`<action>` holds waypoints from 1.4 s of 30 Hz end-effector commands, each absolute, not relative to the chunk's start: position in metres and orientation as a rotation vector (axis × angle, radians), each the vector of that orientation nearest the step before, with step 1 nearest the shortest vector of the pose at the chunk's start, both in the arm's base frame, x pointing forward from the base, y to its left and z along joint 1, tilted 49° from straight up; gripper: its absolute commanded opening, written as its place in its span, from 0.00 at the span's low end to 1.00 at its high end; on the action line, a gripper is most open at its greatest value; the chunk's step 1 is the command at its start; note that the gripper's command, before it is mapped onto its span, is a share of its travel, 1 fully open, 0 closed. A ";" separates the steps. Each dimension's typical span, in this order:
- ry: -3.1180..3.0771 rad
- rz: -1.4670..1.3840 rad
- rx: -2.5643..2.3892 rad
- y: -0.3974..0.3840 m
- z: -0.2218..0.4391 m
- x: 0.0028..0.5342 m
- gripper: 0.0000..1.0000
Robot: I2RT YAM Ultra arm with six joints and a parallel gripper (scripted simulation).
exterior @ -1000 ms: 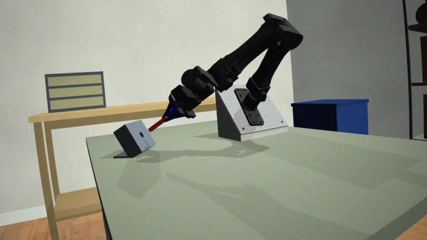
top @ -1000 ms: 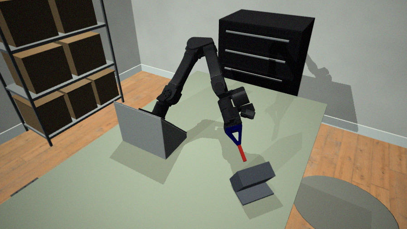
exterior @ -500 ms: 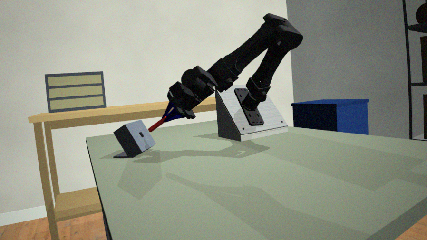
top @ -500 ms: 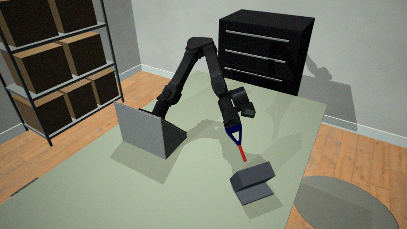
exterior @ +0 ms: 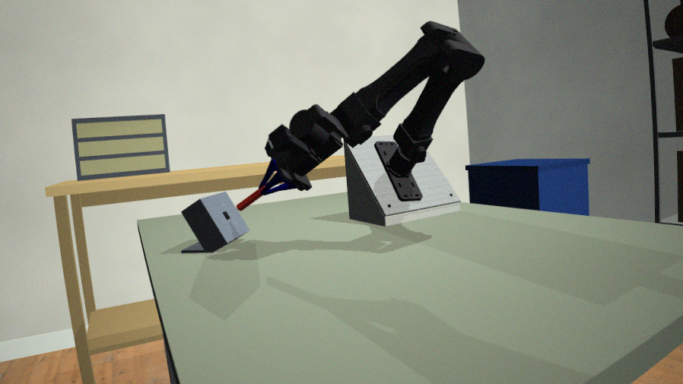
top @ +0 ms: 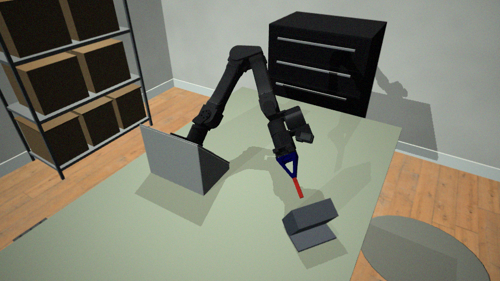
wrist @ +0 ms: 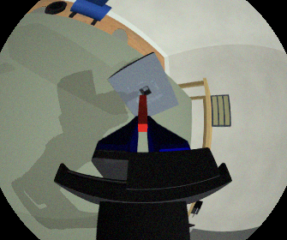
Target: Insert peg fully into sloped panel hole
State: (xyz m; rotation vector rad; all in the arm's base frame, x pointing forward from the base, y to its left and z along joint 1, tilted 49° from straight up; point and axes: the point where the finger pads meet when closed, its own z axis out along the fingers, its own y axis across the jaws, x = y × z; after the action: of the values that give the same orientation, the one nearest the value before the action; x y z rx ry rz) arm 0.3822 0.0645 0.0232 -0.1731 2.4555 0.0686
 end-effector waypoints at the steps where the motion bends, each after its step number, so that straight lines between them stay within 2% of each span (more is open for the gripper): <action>1: 2.410 0.071 -0.050 0.052 0.035 0.400 0.00; 42: 2.387 0.257 0.398 0.052 0.034 0.400 0.00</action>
State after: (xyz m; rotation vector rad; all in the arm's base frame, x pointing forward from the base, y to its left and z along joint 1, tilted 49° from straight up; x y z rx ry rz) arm 0.3848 0.0648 0.0253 0.2927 2.4467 0.2529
